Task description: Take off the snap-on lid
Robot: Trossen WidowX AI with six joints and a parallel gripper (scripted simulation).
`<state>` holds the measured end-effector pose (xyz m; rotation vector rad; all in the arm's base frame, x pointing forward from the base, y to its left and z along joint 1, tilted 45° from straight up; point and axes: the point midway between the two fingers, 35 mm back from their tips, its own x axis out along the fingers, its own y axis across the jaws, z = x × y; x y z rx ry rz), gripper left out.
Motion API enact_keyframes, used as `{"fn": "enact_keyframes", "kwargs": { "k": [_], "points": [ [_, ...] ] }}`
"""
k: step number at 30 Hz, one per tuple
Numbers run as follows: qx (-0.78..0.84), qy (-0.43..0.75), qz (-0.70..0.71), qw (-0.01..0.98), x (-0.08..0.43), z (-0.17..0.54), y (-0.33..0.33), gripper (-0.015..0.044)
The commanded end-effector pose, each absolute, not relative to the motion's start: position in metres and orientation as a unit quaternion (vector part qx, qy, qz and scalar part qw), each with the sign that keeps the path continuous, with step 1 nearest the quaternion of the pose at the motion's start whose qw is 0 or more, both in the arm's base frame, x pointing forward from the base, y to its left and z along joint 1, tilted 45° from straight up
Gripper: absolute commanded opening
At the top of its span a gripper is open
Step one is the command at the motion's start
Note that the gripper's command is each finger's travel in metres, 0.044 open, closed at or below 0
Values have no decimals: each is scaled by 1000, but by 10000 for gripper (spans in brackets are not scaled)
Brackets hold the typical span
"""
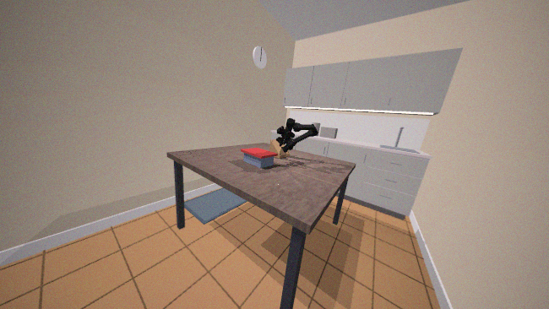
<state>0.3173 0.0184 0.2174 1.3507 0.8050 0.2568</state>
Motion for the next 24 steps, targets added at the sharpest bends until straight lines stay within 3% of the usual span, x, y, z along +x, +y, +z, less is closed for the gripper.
{"fn": "enact_keyframes", "kwargs": {
  "k": [1,7,9,24],
  "points": [
    [702,363,23,612,311,188,-17,235],
    [865,295,-152,376,278,136,-85,235],
    [875,286,-165,353,274,132,-90,235],
    [878,284,-170,347,275,120,-82,235]
  ]
}}
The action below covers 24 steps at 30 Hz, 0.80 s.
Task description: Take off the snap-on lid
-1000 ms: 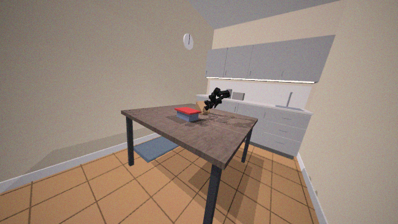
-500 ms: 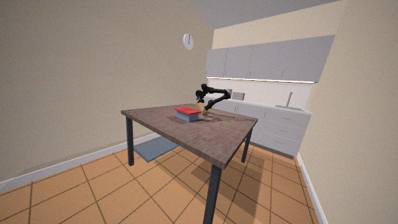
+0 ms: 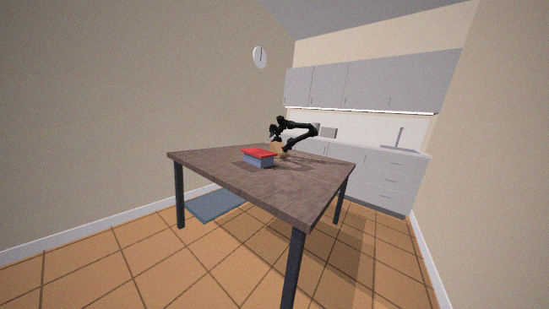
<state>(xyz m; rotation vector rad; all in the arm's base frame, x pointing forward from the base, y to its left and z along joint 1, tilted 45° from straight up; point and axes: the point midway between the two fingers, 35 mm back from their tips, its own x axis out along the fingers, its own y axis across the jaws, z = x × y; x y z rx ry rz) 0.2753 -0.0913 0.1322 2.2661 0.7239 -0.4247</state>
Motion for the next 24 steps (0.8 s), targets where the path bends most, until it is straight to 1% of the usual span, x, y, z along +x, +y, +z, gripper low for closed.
{"fn": "enact_keyframes", "kwargs": {
  "k": [1,5,24],
  "points": [
    [877,285,-170,347,276,112,-75,235],
    [879,283,-168,346,275,90,-50,235],
    [877,285,-169,348,294,78,-43,235]
  ]
}}
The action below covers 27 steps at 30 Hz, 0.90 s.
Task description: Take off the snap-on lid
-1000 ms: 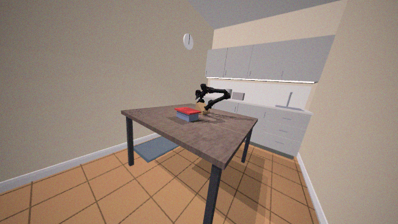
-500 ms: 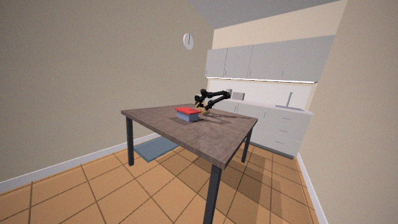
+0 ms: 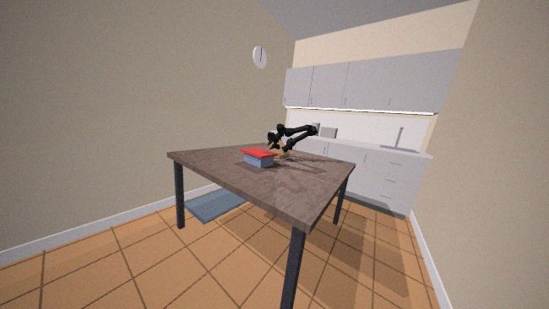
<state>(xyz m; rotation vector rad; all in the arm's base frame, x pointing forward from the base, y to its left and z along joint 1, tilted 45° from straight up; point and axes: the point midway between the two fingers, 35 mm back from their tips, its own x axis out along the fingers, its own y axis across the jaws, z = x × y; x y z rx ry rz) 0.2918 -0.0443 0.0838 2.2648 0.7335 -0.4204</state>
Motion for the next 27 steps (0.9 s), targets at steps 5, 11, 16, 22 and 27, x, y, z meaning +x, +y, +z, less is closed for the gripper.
{"fn": "enact_keyframes", "kwargs": {
  "k": [5,11,16,22,27],
  "points": [
    [877,285,-169,348,301,74,-40,235],
    [877,285,-169,348,308,69,-36,235],
    [877,285,-168,348,315,65,-33,235],
    [878,284,-167,348,322,61,-28,235],
    [879,283,-166,346,328,57,-24,235]
  ]
}}
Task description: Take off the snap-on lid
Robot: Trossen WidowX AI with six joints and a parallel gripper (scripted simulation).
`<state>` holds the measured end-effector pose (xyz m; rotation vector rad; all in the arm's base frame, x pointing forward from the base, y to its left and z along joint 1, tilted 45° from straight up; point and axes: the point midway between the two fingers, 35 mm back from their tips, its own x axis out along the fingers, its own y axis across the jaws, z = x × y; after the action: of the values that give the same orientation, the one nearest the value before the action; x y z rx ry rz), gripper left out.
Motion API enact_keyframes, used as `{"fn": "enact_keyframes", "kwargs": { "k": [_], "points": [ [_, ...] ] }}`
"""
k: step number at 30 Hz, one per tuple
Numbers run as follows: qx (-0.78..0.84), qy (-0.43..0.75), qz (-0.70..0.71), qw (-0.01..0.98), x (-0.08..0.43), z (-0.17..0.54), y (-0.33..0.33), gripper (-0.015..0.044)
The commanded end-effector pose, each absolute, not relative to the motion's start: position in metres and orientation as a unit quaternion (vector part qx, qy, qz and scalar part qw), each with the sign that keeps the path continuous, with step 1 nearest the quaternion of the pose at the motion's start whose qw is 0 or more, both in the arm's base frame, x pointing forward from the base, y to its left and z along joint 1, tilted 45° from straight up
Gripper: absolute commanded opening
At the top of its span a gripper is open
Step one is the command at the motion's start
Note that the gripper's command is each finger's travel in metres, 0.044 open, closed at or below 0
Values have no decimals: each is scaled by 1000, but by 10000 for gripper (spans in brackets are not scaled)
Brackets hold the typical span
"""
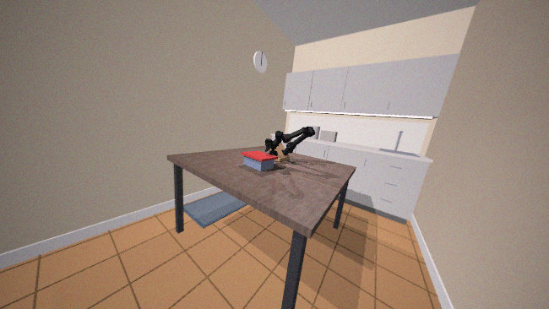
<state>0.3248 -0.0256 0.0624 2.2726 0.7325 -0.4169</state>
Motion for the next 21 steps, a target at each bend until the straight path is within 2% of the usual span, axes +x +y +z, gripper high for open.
{"fn": "enact_keyframes", "kwargs": {
  "k": [1,4,21],
  "points": [
    [879,283,-165,346,329,56,-23,235],
    [879,283,-165,346,330,55,-21,235],
    [879,283,-165,346,330,55,-21,122]
  ]
}}
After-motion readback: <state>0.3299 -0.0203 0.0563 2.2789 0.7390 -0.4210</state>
